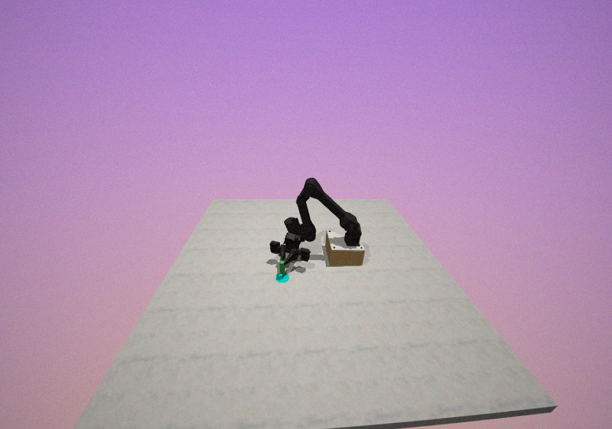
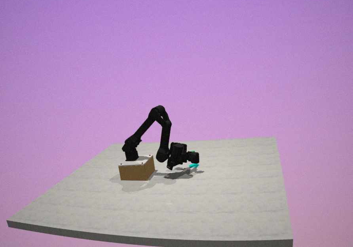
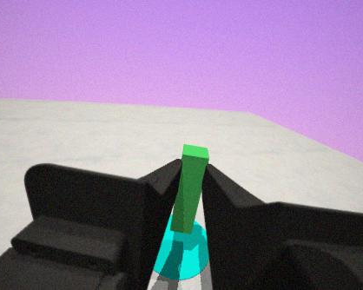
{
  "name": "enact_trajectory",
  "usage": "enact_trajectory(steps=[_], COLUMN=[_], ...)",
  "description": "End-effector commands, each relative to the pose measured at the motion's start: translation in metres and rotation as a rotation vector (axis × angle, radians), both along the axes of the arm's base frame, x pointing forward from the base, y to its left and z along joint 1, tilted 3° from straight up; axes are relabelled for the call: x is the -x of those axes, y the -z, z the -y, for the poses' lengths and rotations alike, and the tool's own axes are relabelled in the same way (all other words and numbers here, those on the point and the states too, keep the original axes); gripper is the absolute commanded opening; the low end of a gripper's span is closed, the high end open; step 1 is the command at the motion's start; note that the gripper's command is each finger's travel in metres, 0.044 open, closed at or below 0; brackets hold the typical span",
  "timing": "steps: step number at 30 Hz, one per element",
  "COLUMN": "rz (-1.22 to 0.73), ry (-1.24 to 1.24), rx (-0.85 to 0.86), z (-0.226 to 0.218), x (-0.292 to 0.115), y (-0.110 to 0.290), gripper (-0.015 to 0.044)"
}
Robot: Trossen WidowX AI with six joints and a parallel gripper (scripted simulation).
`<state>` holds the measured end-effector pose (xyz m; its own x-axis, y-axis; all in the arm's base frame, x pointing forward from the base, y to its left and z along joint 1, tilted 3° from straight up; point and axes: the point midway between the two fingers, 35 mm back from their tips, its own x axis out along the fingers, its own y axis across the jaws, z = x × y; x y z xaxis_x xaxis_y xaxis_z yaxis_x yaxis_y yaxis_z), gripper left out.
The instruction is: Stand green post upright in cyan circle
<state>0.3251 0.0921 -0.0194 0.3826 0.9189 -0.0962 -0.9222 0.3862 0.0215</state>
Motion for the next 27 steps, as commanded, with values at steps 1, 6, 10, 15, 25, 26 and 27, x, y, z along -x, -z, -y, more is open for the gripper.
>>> enact_trajectory(steps=[1, 6, 10, 15, 25, 26, 27], rz=[0.003, 0.001, 0.001, 0.001, 0.001, 0.001, 0.001], ry=[-0.002, 0.0, 0.0, 0.0, 0.0, 0.0, 0.0], rx=[-0.001, 0.0, 0.0, 0.0, 0.0, 0.0, 0.0], z=[0.0, -0.001, -0.001, -0.001, -0.001, -0.001, -0.001], x=[0.001, 0.0, 0.001, 0.001, 0.001, 0.001, 0.001], y=[0.006, 0.021, 0.023, 0.023, 0.023, 0.023, 0.023], gripper=[0.0023, 0.0023, 0.0023, 0.0023, 0.0206, 0.0233, 0.0259])
